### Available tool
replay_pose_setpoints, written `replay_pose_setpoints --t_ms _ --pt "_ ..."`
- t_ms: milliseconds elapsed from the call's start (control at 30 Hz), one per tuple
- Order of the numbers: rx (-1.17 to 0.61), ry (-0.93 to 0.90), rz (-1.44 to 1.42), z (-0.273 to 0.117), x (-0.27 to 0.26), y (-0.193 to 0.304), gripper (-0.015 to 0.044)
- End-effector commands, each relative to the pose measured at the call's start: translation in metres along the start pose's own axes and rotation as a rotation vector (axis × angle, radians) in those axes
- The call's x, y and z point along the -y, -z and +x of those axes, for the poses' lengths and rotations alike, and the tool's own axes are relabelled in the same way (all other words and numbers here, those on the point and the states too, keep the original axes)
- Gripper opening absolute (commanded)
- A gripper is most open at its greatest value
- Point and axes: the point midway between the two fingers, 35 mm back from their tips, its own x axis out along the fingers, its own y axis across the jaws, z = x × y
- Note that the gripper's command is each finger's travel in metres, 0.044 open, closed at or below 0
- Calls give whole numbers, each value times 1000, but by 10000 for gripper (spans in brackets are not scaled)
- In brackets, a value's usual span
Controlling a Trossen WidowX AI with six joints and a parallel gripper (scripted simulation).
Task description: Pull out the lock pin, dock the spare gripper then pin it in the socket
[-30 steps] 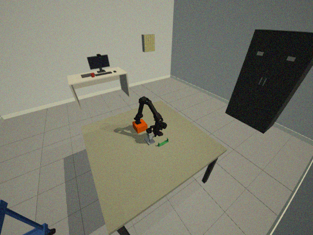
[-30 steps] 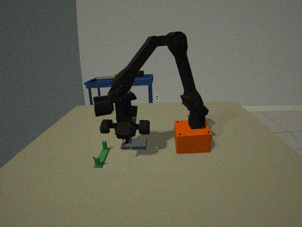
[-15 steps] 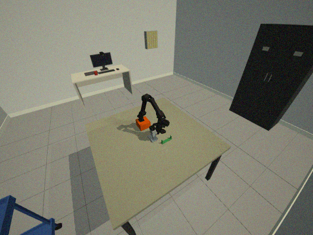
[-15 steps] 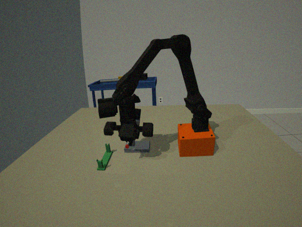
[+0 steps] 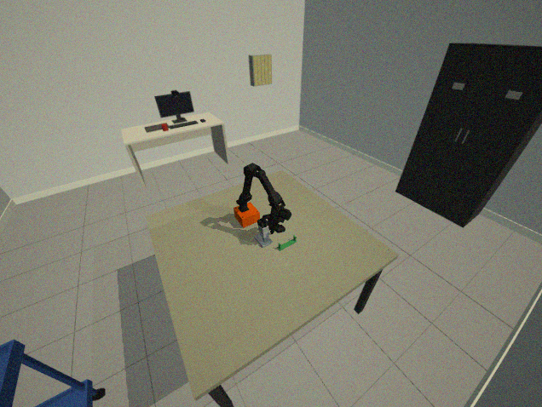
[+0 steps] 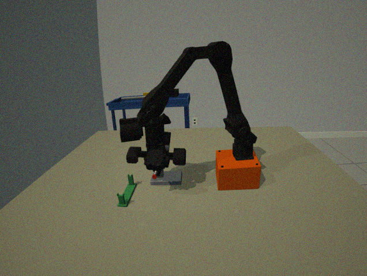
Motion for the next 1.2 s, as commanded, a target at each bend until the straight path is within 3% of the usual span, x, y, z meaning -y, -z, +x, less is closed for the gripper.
replay_pose_setpoints --t_ms 0,633,900,1167 --pt "-5 -2 -2 1 -2 2 0" --pt "-5 5 -1 3 -2 10 0" --pt "0 7 2 2 0 8 200" --pt "0 6 2 -5 0 4 200"
